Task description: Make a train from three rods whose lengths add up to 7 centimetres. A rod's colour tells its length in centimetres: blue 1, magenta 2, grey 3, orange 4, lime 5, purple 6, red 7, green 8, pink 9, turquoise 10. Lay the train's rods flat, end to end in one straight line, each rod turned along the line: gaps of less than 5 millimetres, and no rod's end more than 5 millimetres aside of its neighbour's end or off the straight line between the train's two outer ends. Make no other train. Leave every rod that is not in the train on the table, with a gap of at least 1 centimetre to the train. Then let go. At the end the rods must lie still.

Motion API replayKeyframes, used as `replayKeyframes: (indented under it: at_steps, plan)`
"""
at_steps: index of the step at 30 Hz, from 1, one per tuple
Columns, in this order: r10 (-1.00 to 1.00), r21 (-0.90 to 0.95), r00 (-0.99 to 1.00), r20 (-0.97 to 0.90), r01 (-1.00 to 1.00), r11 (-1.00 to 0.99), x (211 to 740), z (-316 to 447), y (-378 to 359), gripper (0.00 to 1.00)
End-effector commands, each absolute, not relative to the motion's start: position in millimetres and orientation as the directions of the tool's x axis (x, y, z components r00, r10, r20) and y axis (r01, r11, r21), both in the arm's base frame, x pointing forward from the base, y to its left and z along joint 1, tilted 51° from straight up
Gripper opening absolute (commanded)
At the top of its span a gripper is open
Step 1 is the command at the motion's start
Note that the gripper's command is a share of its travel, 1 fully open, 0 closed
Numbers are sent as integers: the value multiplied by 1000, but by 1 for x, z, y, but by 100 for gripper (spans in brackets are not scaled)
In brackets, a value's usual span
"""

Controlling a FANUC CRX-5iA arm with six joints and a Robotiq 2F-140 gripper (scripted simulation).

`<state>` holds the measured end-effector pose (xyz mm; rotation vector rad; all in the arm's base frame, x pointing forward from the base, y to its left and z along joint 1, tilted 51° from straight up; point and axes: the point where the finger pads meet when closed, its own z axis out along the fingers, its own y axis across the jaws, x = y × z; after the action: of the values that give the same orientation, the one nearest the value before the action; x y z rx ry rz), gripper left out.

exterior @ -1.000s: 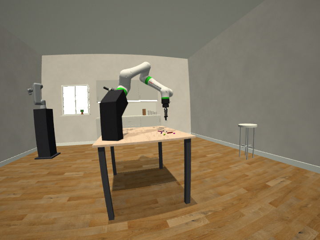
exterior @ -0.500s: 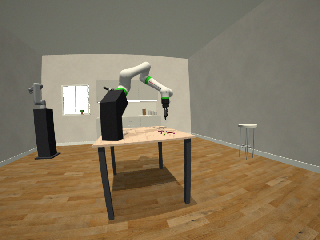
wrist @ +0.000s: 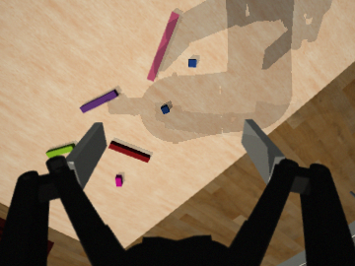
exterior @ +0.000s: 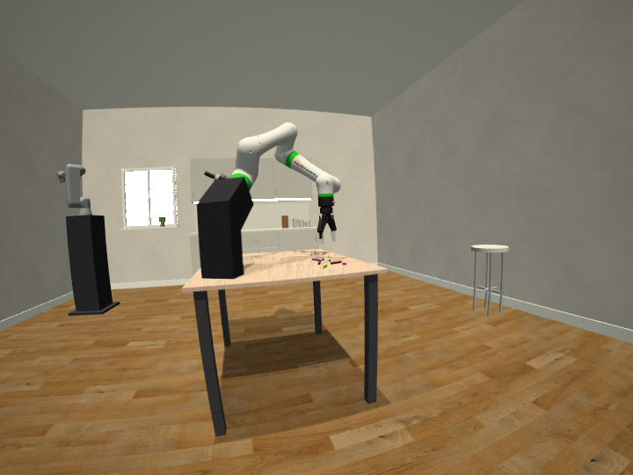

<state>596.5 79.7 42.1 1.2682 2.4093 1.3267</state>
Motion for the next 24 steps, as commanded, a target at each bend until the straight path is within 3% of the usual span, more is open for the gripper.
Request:
replayKeyframes:
  at_steps: [1, 16, 24]
  plan:
    - [752, 676, -530, 391, 720, 157, 597, 45, 85, 100]
    - [756, 480, -222, 615, 867, -136, 597, 53, 99, 100]
    - [687, 286, 32, 726, 894, -345, 596, 58, 110, 100]
